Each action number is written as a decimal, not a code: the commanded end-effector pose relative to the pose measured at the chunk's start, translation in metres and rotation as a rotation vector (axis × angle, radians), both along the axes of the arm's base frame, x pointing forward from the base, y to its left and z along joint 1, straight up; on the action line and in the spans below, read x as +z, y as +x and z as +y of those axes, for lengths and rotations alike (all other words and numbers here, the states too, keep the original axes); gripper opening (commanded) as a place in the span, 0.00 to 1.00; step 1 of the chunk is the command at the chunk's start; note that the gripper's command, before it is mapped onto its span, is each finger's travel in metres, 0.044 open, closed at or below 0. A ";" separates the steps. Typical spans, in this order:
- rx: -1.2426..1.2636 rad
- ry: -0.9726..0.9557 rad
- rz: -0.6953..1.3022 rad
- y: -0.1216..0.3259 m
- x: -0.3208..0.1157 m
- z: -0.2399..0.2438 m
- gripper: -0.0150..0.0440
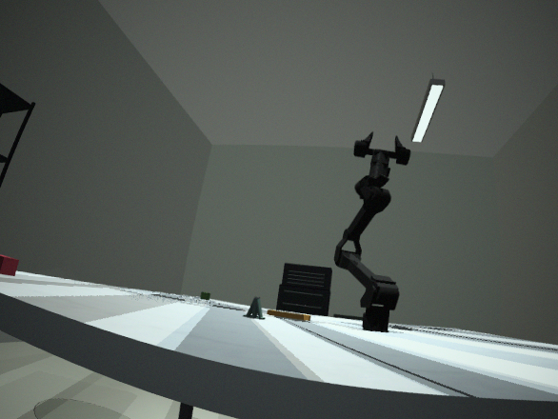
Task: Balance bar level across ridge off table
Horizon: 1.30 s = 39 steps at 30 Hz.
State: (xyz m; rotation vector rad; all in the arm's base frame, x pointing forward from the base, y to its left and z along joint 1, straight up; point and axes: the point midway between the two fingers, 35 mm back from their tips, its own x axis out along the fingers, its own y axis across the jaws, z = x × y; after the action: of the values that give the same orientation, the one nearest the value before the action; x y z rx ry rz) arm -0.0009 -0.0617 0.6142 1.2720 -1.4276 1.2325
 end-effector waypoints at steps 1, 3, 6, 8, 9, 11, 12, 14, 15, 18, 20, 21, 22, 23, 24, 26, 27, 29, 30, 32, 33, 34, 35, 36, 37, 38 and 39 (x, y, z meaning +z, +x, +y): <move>-0.002 -0.003 -0.001 -0.001 0.000 0.001 0.89; -0.018 -0.026 -0.010 -0.005 0.001 0.008 0.80; -0.053 -0.078 -0.027 -0.013 0.004 0.023 0.79; -0.077 -0.114 -0.037 -0.017 0.005 0.034 0.79; -0.089 -0.132 -0.042 -0.019 0.005 0.040 0.79; -0.117 -0.167 -0.051 -0.023 0.006 0.051 0.79; -0.134 -0.185 -0.055 -0.025 0.006 0.057 0.79; -0.168 -0.221 -0.062 -0.028 0.006 0.069 0.79; -0.185 -0.239 -0.065 -0.029 0.006 0.075 0.79; -0.236 -0.293 -0.074 -0.032 0.005 0.094 0.79; -0.270 -0.330 -0.079 -0.033 0.004 0.106 0.79; -0.276 -0.340 -0.077 -0.032 0.003 0.109 0.79; -0.282 -0.350 -0.074 -0.032 0.003 0.112 0.79; -0.288 -0.361 -0.072 -0.031 0.002 0.116 0.79; -0.295 -0.373 -0.069 -0.030 0.001 0.119 0.79; -0.310 -0.397 -0.064 -0.029 -0.001 0.127 0.79; -0.322 -0.413 -0.065 -0.028 -0.002 0.132 0.79; -0.345 -0.445 -0.066 -0.027 -0.003 0.142 0.79; -0.356 -0.461 -0.067 -0.026 -0.003 0.147 0.79; -0.385 -0.498 -0.067 -0.024 -0.005 0.160 0.79; -0.399 -0.518 -0.067 -0.023 -0.006 0.166 0.79; -0.414 -0.538 -0.067 -0.021 -0.007 0.172 0.79; -0.429 -0.557 -0.067 -0.019 -0.009 0.178 0.79; -0.443 -0.577 -0.066 -0.017 -0.010 0.184 0.79; -0.458 -0.597 -0.065 -0.015 -0.011 0.190 0.79; -0.472 -0.617 -0.063 -0.013 -0.013 0.196 0.79; -0.486 -0.637 -0.062 -0.010 -0.014 0.202 0.79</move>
State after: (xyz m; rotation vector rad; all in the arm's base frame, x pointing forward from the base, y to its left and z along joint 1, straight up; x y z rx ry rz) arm -0.0188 0.1214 0.6033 0.4898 -1.1944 1.2508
